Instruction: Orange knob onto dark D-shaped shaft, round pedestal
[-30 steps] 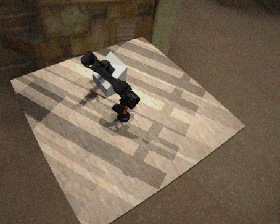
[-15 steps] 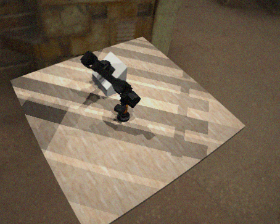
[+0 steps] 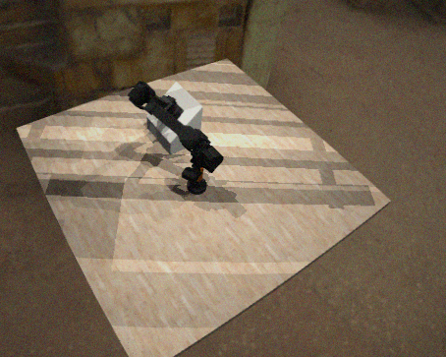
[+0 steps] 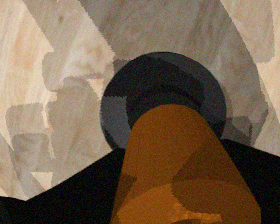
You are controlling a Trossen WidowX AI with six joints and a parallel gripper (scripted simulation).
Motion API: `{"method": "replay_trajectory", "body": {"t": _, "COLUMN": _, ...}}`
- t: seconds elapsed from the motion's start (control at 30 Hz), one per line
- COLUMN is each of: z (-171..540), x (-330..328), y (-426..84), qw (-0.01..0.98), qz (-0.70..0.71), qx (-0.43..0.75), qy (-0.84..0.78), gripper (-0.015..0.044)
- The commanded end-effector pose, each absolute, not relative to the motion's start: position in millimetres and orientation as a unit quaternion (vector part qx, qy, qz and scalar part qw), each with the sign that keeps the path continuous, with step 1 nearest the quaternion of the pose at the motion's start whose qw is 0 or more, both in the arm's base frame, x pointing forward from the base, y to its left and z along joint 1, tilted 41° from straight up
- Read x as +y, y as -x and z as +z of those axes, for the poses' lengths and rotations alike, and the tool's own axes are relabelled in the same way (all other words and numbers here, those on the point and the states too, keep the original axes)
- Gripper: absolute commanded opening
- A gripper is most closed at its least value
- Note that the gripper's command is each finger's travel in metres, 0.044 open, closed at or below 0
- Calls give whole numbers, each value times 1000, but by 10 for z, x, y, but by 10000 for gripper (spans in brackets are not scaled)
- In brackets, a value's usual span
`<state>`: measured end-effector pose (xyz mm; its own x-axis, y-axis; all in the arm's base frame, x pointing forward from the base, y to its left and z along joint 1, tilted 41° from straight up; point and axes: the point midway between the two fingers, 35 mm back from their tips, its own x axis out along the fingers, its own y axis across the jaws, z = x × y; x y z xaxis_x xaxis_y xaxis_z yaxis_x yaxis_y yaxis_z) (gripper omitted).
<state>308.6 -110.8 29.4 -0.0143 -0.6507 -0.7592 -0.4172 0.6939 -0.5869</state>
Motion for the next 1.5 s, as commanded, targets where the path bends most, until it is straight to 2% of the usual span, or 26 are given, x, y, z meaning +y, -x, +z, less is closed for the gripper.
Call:
{"method": "replay_trajectory", "body": {"t": 0.0, "z": 283, "x": -1096, "y": -3081, "qw": 591, "qz": -98, "qx": 705, "qy": 380, "gripper": 0}}
{"method": "replay_trajectory", "body": {"t": 1.47, "z": 249, "x": -1133, "y": -3078, "qw": 592, "qz": -99, "qx": 705, "qy": 379, "gripper": 0}}
